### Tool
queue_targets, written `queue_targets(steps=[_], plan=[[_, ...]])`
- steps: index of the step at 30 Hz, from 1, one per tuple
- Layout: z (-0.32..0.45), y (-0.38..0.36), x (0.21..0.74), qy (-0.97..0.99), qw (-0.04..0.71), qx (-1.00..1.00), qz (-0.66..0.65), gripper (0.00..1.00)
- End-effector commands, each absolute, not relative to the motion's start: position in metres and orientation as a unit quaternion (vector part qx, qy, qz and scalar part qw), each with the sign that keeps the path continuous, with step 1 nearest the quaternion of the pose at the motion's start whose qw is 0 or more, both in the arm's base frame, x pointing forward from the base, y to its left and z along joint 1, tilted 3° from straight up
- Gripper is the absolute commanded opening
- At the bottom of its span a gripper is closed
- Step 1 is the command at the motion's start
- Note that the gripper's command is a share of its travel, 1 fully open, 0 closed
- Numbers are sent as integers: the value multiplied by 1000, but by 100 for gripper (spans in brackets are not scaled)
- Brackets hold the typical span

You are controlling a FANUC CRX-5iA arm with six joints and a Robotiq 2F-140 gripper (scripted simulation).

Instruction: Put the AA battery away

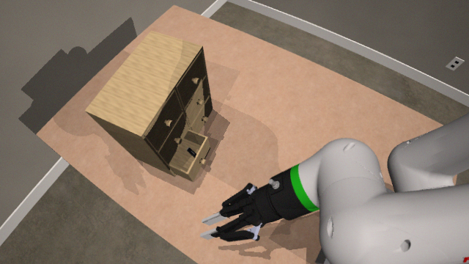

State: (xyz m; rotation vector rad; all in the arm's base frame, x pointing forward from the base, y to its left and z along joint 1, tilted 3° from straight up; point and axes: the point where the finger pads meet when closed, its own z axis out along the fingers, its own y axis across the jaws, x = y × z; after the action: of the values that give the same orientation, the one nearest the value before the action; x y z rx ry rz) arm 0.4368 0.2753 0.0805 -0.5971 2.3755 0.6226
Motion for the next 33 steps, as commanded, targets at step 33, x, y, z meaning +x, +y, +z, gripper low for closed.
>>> queue_targets(steps=[33], plan=[[187, 91, 383, 993, -10, -115, -28, 20]])
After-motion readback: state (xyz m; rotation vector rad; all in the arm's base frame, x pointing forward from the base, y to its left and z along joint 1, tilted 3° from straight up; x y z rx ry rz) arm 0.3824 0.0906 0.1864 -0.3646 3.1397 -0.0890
